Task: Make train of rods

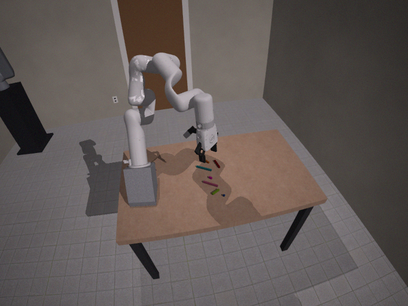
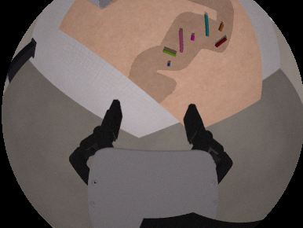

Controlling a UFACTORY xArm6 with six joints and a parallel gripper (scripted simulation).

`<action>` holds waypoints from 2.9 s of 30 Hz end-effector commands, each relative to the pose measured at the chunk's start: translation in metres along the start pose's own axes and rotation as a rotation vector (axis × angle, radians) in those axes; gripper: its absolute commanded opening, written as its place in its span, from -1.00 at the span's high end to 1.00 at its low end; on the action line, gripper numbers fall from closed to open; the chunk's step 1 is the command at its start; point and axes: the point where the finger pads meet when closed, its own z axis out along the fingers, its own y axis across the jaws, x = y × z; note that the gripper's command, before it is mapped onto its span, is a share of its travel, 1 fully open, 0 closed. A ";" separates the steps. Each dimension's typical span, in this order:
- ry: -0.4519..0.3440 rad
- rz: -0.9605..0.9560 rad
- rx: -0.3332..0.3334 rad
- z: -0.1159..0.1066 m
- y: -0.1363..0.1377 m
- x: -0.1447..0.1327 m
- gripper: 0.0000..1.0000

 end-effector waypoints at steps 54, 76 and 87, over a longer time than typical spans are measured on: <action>0.107 1.559 0.052 0.239 0.031 -0.053 -1.00; 0.107 1.559 0.052 0.239 0.031 -0.053 -1.00; 0.107 1.559 0.052 0.239 0.031 -0.053 -1.00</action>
